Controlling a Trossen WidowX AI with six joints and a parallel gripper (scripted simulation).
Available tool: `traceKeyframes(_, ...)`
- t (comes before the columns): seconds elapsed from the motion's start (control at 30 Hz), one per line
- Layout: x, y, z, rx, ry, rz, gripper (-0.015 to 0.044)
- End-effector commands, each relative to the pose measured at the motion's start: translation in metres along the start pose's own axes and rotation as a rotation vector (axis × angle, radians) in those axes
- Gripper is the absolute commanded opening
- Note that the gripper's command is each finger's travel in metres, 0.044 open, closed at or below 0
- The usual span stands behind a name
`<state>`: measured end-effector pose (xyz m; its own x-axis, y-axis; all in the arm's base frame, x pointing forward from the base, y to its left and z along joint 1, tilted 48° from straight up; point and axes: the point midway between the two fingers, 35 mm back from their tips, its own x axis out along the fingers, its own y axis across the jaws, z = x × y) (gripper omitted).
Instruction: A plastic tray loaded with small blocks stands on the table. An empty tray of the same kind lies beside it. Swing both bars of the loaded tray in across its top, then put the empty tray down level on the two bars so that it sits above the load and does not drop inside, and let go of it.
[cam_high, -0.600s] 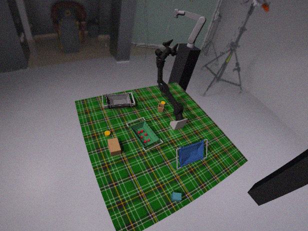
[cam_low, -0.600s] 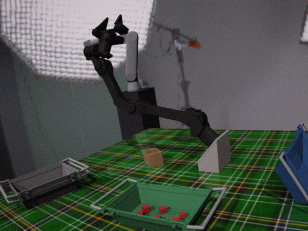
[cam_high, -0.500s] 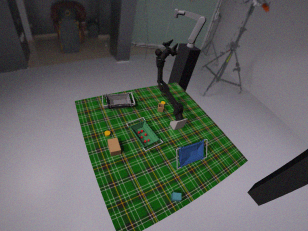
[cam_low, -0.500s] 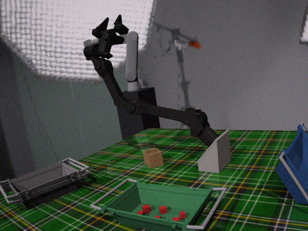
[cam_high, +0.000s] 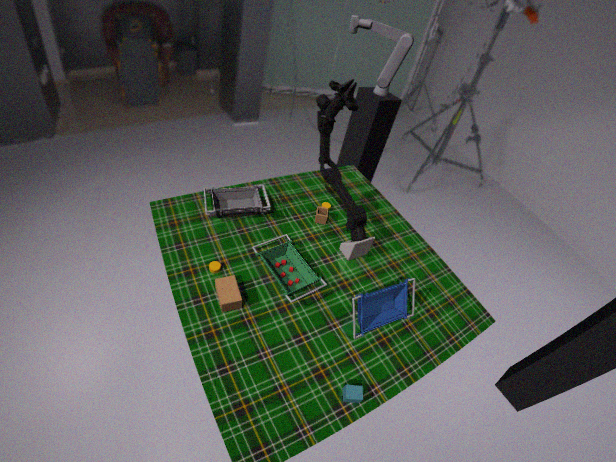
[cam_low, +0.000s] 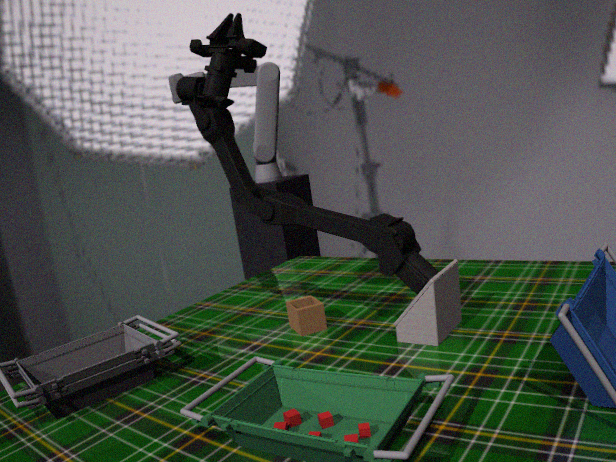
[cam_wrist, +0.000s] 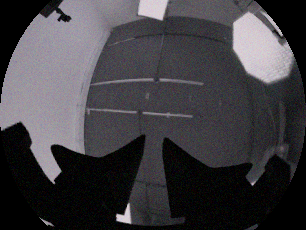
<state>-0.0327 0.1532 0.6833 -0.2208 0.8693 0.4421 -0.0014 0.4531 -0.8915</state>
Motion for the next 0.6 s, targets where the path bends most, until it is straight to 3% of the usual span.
traceKeyframes(0.0, 0.032, 0.05, -0.038, 0.083, 0.152, 0.135, 0.0085)
traceKeyframes(0.3, 0.044, 0.105, -0.102, 0.217, 0.407, 0.248, 0.0085)
traceKeyframes(0.57, 0.02, 0.188, -0.198, 0.398, 0.82, 0.388, 0.0085)
